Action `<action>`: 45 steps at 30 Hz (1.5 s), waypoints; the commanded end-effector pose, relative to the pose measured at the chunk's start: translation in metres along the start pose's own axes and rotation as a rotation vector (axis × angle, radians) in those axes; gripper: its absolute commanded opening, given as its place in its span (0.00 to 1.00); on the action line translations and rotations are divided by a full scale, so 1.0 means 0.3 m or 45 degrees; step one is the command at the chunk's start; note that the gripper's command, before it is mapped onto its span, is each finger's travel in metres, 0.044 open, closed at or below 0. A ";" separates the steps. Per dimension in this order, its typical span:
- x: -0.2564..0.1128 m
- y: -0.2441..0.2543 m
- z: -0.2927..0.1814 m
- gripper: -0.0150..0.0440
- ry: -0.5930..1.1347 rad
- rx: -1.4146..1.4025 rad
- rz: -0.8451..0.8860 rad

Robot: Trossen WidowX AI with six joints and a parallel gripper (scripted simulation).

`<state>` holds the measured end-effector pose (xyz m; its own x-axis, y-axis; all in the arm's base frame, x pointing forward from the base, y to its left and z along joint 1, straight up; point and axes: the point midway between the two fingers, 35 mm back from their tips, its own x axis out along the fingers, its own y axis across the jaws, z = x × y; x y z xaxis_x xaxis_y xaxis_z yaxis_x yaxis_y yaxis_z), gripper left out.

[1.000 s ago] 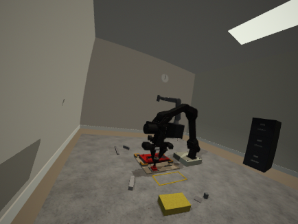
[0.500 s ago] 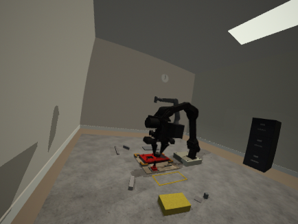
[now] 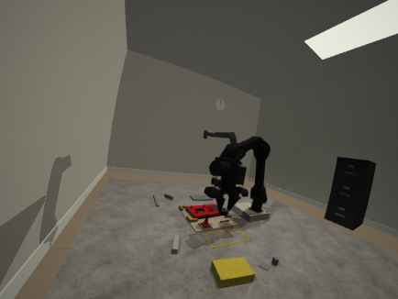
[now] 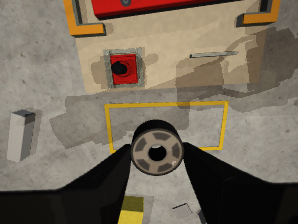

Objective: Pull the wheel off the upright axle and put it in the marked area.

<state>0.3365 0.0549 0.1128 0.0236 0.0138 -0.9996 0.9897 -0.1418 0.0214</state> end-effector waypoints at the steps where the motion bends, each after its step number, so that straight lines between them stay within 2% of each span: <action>1: -0.004 -0.033 -0.043 0.25 -0.003 0.005 0.005; 9: -0.003 -0.077 -0.098 0.25 -0.001 0.006 0.007; 19: 0.075 -0.074 -0.099 0.25 -0.001 0.006 0.007; 31: 0.310 -0.073 -0.099 0.25 -0.001 0.006 0.006; 36: 0.340 -0.076 -0.097 0.25 -0.001 0.006 0.006; 45: 0.327 -0.080 -0.098 0.65 0.000 0.001 -0.007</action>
<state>0.3194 0.0888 0.0144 0.0208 0.0151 -0.9997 0.9896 -0.1428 0.0184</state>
